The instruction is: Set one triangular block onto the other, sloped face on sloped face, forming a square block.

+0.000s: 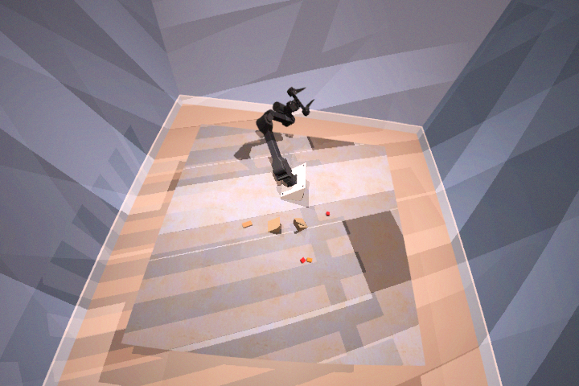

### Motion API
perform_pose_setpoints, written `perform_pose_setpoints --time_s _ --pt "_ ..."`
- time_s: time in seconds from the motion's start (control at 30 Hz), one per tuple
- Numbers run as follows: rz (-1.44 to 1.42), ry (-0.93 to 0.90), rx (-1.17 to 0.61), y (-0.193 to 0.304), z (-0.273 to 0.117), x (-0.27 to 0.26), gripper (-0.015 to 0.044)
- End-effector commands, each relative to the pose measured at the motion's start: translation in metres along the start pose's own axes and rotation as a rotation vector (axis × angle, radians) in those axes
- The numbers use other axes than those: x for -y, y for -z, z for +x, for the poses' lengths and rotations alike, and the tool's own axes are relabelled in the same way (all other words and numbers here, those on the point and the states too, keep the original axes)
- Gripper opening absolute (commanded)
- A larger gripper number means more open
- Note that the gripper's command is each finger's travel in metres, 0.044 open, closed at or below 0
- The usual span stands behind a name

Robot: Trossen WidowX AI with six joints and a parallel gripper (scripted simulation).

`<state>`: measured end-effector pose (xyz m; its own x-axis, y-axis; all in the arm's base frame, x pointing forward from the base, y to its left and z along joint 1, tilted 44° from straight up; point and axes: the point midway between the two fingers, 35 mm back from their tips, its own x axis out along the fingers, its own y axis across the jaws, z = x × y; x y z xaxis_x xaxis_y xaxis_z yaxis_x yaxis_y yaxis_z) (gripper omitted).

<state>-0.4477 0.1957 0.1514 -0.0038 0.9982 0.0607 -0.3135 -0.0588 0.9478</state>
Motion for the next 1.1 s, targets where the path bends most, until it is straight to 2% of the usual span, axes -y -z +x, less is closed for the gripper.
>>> perform_pose_setpoints --time_s 0.0,0.07,0.2,0.5,0.67,0.83,1.07 --pt "-0.002 -0.005 -0.004 0.001 0.001 -0.001 0.0426" --pt "-0.023 -0.037 -0.029 0.007 0.009 -0.007 0.044" --pt "-0.098 0.008 0.045 -0.01 0.07 0.014 0.044" --pt "-0.306 0.198 0.196 -0.088 0.191 0.083 0.044" --pt "-0.357 0.294 0.25 -0.128 0.225 0.115 0.044" --pt "-0.389 0.458 0.349 -0.198 0.26 0.166 0.044" --pt "-0.396 0.716 0.497 -0.308 0.275 0.237 0.044"
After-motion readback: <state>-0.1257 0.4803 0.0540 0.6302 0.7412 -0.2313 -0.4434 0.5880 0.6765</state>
